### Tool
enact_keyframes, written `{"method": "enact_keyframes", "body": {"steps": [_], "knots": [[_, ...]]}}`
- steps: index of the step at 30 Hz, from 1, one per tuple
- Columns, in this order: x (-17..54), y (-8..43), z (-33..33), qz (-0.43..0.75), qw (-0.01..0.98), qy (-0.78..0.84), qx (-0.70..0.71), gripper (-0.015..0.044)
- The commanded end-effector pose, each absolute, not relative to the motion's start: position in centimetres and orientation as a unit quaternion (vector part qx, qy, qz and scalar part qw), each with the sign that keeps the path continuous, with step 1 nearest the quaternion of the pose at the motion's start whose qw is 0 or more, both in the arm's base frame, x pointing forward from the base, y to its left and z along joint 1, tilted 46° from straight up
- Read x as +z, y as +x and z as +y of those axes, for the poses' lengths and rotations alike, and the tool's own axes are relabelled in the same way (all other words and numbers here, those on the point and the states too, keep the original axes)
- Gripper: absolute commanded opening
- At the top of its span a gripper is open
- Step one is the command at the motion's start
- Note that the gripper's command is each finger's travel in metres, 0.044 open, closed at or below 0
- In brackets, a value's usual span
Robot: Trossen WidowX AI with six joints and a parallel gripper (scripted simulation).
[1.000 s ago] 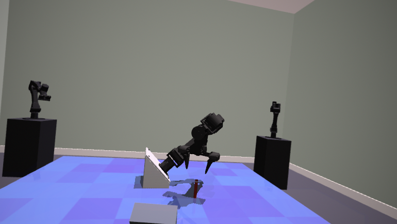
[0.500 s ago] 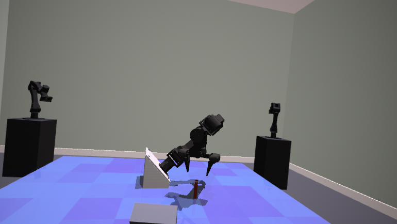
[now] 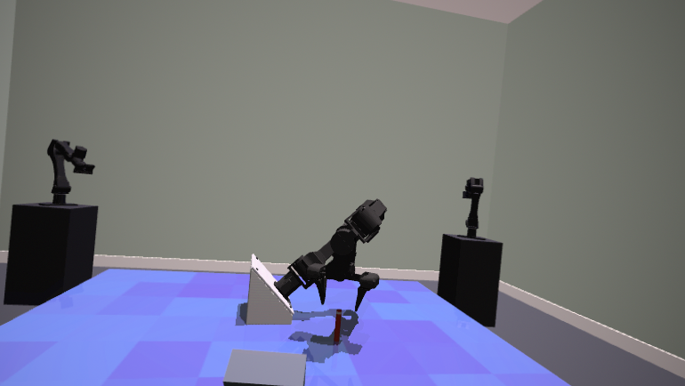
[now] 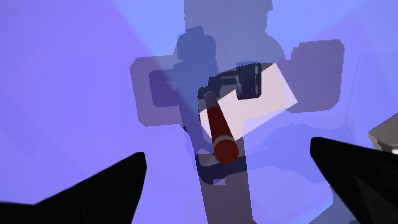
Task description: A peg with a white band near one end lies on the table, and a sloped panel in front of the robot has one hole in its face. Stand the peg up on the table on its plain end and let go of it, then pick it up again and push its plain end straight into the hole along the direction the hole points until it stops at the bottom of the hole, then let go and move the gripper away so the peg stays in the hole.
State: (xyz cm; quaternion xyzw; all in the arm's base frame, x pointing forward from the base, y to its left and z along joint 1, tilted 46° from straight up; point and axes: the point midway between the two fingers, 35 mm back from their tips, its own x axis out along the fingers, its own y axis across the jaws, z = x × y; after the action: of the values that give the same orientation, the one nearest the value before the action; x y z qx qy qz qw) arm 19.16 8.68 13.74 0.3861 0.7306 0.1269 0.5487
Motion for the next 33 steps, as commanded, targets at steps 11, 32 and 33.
{"method": "enact_keyframes", "body": {"steps": [11, 32, 33], "knots": [[12.2, 18.8, 10.3, 0.730, 0.548, 0.388, 0.127, 0.0440], [10.6, 18.6, 12.1, 0.730, 0.548, 0.387, 0.129, 0.0361], [10.6, 18.6, 12.1, 0.730, 0.548, 0.387, 0.129, 0.0335]]}}
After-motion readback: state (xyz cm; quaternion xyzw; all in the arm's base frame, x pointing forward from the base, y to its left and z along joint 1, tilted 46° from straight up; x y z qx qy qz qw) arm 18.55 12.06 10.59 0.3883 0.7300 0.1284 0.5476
